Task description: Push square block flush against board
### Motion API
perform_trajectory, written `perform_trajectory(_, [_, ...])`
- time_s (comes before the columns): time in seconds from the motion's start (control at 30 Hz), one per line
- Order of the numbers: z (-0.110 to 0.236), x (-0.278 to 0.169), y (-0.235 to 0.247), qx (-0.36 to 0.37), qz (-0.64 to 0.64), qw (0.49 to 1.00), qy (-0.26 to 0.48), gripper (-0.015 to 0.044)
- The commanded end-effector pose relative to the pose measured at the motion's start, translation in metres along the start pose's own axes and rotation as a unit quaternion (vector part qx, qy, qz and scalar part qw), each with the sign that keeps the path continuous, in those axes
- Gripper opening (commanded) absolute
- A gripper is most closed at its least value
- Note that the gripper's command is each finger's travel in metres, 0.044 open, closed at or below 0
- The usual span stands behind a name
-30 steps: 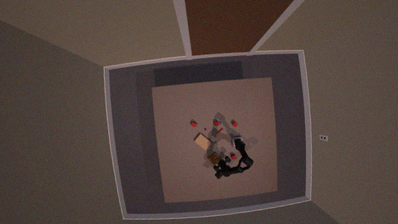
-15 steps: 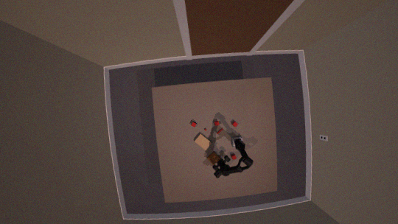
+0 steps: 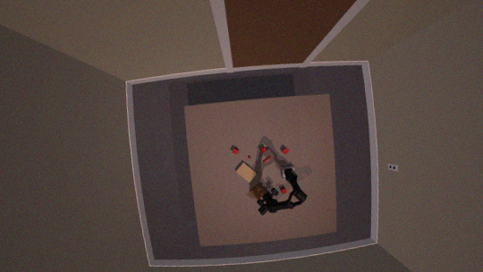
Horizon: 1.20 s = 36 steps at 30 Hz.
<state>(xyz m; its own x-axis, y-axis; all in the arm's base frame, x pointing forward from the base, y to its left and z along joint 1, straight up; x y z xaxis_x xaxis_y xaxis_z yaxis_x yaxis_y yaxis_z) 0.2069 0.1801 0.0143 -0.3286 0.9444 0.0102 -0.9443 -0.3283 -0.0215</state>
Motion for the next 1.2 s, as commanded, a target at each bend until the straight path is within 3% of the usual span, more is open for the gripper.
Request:
perform_trajectory(0.0, [0.000, -0.005, -0.002, -0.001, -0.001, 1.000, 0.002, 0.0000])
perform_trajectory(0.6, [0.000, -0.016, -0.007, -0.001, -0.001, 1.000, 0.002, 0.0000])
perform_trajectory(1.17, [0.000, 0.008, -0.001, -0.001, -0.001, 1.000, 0.001, 0.0000])
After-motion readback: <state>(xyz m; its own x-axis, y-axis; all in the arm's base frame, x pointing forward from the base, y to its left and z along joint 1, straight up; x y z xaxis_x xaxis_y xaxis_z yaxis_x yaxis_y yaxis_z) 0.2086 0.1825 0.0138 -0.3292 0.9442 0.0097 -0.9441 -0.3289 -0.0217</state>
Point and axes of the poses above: the point midway between the two fingers, 35 mm back from their tips, its own z axis back along the fingers, its own y axis across the jaws, x = y × z, the point moved 1 cm from there along z, back along the fingers, and after that the axes turned 15 degrees about -z, right-handed, at the moved point
